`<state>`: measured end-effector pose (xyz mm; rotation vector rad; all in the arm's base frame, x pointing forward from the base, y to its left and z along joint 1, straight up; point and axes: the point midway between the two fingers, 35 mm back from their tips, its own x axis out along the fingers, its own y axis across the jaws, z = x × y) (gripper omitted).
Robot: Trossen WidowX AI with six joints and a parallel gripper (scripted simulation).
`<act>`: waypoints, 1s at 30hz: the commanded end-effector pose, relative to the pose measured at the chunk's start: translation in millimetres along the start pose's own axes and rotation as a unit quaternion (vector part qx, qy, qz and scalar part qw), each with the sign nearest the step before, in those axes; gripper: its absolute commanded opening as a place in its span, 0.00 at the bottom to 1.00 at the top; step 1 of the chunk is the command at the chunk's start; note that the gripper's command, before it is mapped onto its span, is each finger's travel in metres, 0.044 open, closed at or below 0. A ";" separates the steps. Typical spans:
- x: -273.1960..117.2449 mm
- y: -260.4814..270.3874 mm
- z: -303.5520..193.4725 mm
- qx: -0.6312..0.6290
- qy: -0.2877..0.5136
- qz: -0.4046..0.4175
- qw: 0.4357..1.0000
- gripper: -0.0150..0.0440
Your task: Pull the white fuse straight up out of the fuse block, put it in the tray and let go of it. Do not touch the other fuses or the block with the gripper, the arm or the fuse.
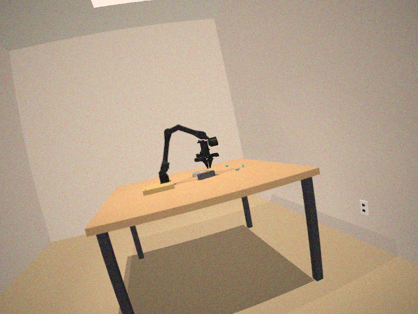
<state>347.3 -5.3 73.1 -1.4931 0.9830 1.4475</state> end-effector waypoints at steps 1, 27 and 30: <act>5.1 2.3 0.3 0.003 0.001 0.004 1.000 0.37; 19.2 5.9 1.9 0.003 0.001 0.004 1.000 0.37; 20.1 5.9 1.8 0.003 0.001 0.004 1.000 0.37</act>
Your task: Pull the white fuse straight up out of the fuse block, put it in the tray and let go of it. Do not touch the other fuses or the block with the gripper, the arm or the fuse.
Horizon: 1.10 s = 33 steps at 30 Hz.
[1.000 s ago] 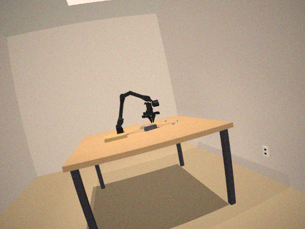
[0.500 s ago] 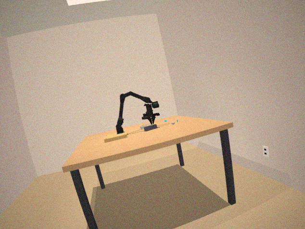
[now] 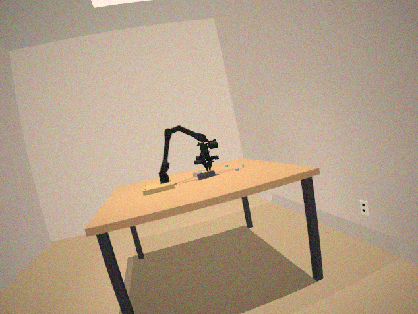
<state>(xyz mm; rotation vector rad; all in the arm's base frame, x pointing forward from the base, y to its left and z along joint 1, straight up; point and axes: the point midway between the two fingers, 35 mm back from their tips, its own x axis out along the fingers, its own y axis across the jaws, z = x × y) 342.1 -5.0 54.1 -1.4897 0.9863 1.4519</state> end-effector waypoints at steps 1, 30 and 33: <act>1.8 0.4 -0.5 0.003 0.002 0.001 1.000 0.37; 9.4 -0.3 -0.2 0.000 0.000 -0.001 1.000 0.25; 9.0 -0.3 -0.2 0.000 0.000 0.000 1.000 0.25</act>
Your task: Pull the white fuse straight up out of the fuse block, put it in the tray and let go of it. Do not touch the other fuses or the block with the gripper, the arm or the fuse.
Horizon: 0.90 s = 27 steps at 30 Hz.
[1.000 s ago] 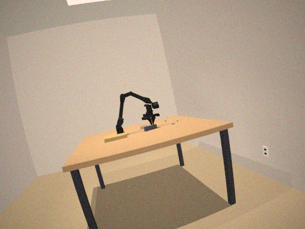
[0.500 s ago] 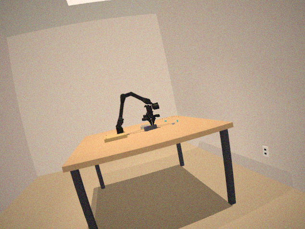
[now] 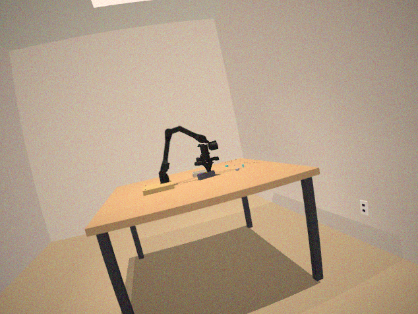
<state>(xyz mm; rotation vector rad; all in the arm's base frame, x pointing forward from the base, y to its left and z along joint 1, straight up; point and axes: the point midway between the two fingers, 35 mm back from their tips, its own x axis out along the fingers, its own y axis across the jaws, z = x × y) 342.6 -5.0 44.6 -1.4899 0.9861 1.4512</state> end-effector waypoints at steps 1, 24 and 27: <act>-0.8 -0.2 -0.1 0.000 0.000 0.000 1.000 0.25; -12.1 -0.6 -0.3 0.001 0.001 0.000 1.000 0.25; -13.6 -0.6 -0.4 0.001 0.001 0.000 1.000 0.25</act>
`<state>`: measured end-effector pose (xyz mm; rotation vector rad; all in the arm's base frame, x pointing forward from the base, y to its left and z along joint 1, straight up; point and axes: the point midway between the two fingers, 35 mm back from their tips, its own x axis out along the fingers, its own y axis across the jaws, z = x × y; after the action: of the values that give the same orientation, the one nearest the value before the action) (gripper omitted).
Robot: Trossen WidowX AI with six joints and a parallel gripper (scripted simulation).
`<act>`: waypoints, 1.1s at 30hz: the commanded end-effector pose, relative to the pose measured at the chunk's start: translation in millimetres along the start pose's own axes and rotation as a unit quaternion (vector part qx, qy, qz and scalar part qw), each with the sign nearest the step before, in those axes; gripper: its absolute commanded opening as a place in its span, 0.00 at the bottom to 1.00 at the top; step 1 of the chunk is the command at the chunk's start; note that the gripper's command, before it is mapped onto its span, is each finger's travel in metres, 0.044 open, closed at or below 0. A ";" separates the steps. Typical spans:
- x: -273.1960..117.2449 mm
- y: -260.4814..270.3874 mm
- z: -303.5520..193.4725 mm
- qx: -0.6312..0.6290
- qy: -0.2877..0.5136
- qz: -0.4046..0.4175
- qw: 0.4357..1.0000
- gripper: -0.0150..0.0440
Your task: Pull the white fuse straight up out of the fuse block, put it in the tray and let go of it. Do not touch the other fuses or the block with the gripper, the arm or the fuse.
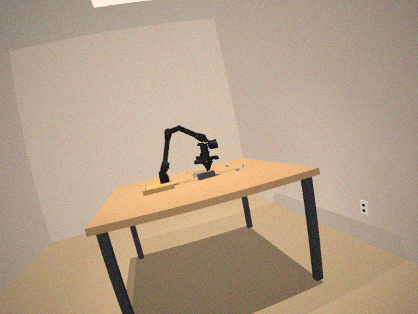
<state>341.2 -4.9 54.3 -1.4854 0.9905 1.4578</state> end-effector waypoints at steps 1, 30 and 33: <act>-4.4 -1.7 -0.9 0.001 0.002 -0.003 1.000 0.25; -18.7 -1.4 -0.9 0.002 0.003 -0.002 1.000 0.25; -20.2 -1.3 -0.9 0.002 0.003 -0.002 1.000 0.25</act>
<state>340.1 -4.9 70.4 -1.4835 0.9923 1.4606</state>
